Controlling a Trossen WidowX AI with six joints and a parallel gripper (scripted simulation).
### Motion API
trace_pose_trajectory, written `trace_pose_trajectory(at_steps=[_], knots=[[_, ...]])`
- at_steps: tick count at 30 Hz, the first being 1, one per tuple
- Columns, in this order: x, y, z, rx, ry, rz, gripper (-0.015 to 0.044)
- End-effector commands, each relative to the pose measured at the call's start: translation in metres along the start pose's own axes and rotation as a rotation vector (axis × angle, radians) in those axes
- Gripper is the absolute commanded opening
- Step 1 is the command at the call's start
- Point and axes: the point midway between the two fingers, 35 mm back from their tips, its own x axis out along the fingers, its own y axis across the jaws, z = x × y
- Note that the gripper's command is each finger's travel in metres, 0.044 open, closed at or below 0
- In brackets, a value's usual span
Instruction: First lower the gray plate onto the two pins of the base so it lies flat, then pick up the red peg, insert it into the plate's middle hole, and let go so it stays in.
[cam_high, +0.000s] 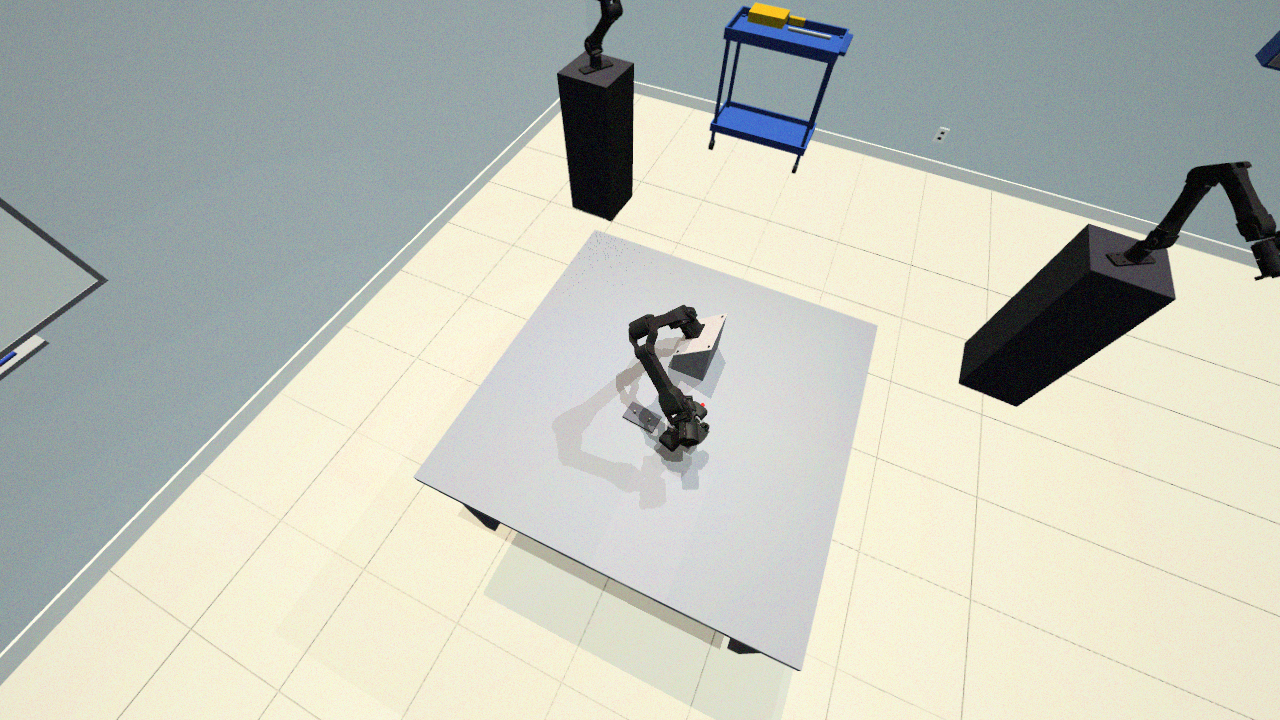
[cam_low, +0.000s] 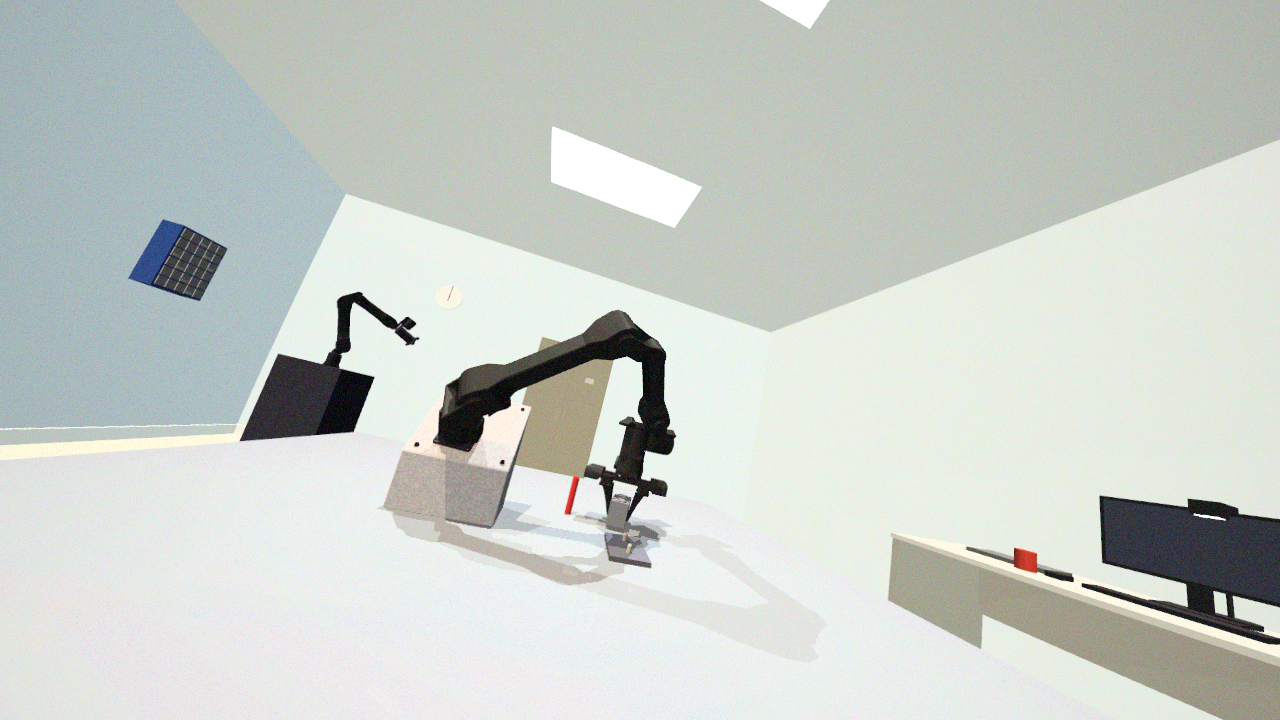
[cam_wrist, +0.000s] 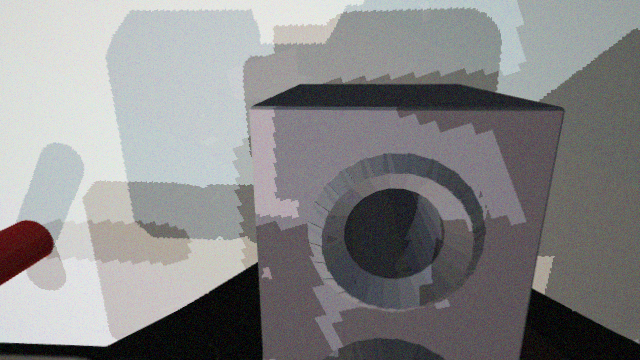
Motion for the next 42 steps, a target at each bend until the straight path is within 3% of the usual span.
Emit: trace_pose_trajectory(at_steps=[1, 35, 42], knots=[[-0.014, -0.002, 0.004, 0.005, -0.01, -0.006, 0.0], [-0.122, 0.007, 0.007, 0.005, -0.013, -0.004, 0.0], [-0.124, 0.004, 0.0, -0.005, -0.015, -0.003, 0.0]])
